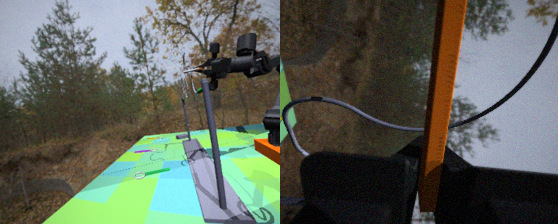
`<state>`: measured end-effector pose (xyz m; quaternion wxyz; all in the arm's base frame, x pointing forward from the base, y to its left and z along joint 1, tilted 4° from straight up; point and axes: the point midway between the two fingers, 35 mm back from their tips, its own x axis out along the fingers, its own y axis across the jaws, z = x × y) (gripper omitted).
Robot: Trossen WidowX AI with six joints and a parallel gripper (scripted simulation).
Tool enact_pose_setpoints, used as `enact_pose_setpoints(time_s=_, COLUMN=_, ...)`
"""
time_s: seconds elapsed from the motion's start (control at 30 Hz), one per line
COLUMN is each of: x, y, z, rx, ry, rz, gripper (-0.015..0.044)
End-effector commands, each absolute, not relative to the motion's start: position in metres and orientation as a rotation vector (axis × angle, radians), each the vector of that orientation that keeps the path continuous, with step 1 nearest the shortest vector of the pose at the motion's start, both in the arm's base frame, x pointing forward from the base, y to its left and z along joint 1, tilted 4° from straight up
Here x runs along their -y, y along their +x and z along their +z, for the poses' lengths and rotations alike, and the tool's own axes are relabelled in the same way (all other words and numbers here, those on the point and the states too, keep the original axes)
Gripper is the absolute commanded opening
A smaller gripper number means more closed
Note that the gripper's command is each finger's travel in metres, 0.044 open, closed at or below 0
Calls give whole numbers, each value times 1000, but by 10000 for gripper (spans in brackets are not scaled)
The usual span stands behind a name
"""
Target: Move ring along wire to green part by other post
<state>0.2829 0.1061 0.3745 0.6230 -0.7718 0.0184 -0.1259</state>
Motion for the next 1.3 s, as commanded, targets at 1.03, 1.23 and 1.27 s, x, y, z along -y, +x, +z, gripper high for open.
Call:
enact_pose_setpoints(time_s=1.03, x=-95, y=285, z=347, rx=-27, ry=-1810, rz=-303, gripper=-150)
enact_pose_setpoints(time_s=1.23, x=-92, y=285, z=329, rx=-67, ry=-1713, rz=-275, gripper=-150)
enact_pose_setpoints(time_s=1.27, x=-91, y=285, z=326, rx=-75, ry=-1694, rz=-269, gripper=-150)
